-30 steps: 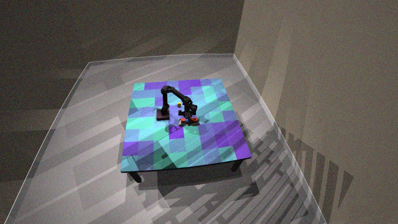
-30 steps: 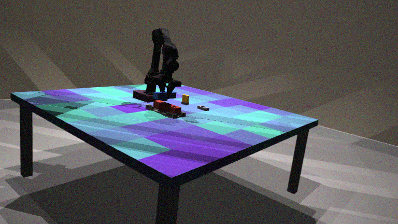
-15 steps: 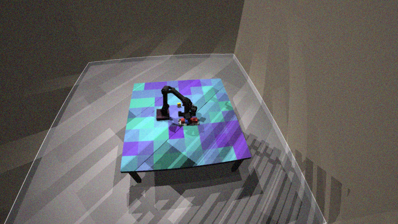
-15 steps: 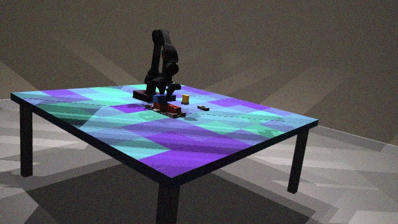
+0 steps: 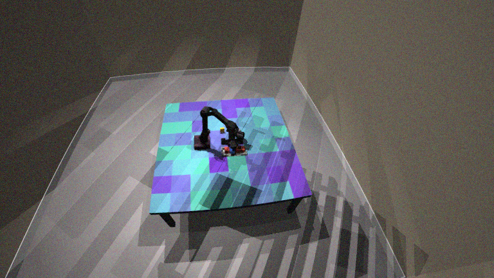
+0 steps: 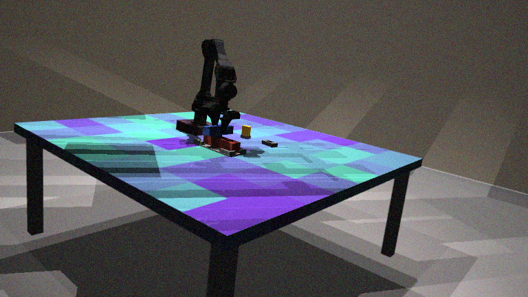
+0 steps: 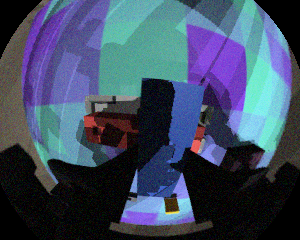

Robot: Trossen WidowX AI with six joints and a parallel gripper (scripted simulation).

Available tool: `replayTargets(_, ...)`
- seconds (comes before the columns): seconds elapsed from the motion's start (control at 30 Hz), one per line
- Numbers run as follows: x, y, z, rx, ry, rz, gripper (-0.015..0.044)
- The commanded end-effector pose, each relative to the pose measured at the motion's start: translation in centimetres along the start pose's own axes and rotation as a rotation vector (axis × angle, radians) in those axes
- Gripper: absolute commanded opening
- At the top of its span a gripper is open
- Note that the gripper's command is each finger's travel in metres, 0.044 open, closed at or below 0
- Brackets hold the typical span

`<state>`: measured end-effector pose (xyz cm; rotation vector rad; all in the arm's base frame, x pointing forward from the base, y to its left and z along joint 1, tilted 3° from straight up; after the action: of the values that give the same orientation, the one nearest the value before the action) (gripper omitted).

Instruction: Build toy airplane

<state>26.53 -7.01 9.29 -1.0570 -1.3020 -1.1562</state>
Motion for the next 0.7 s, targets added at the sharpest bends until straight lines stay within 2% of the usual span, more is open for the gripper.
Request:
replayTargets(0.0, 0.0, 0.0, 0.0, 0.000, 0.000, 0.000, 0.0227)
replayTargets(0.27, 0.0, 0.0, 0.0, 0.000, 0.000, 0.000, 0.0437)
replayTargets(0.5, 0.3, 0.0, 0.0, 0.000, 0.000, 0.000, 0.0440)
replayTargets(0.67, 6.5, 0.2, -0.1, -0.002, 0.001, -0.003, 0.0440)
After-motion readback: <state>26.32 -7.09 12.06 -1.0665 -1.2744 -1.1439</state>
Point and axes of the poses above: the point midway between the two fingers, 35 mm back from their tips, its own x axis back along the fingers, its own y axis across the jaws, z = x × y, the point moved 2 cm from there along x, back along the fingers
